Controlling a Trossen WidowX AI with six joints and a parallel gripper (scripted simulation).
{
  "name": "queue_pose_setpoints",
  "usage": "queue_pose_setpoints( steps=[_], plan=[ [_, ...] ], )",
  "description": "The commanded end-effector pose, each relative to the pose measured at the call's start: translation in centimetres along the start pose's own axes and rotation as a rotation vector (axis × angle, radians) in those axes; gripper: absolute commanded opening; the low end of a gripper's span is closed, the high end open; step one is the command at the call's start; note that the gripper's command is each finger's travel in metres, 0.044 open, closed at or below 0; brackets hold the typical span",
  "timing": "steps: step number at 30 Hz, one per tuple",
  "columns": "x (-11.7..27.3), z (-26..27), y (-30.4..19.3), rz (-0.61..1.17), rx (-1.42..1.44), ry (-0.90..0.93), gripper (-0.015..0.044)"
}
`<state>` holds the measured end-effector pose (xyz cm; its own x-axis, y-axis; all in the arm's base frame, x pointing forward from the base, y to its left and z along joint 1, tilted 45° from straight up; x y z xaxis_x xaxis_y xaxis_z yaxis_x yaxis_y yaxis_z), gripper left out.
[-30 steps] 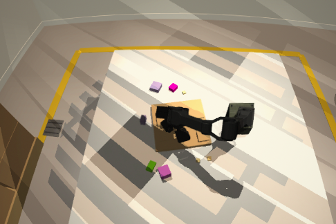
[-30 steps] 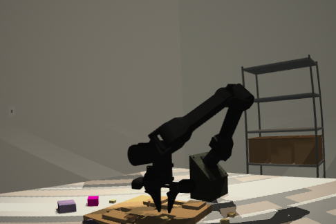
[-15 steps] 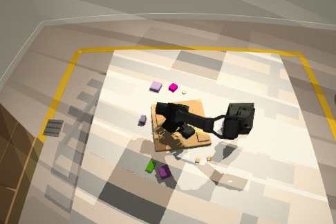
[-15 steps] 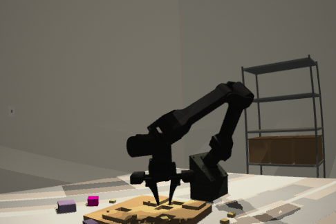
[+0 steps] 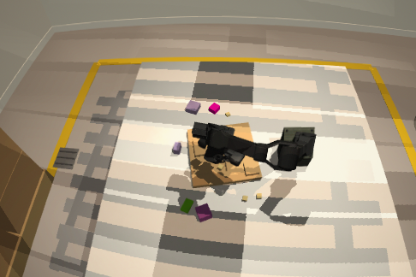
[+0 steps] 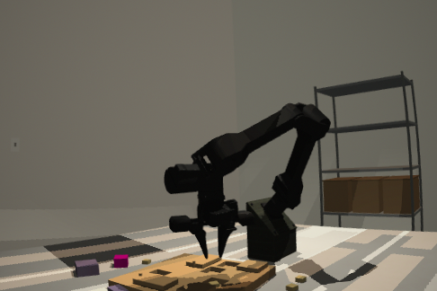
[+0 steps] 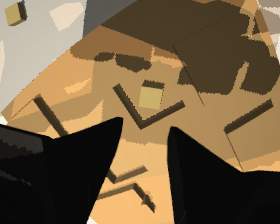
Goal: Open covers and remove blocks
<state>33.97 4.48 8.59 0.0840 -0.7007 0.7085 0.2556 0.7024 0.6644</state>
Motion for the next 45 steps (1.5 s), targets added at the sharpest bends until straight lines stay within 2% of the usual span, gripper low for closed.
queue_pose_setpoints(
  steps=[1,16,45],
  plan=[
    [0.3,-0.1,0.3,0.001,0.024,-0.009,0.0144],
    [-3.2,-0.1,0.3,0.000,0.024,-0.008,0.0144],
    [-3.3,0.0,0.2,0.000,0.024,-0.008,0.0144]
  ],
)
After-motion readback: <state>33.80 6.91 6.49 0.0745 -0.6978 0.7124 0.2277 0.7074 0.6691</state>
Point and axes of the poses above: the point midway between the two fingers, 35 mm back from their tips, its own x axis back along the fingers, its own z axis across the jaws, y = z × x, the point moved 8 cm from there along x, back along the fingers, and after that the axes turned 11 degrees about x, right-handed, at the moved point
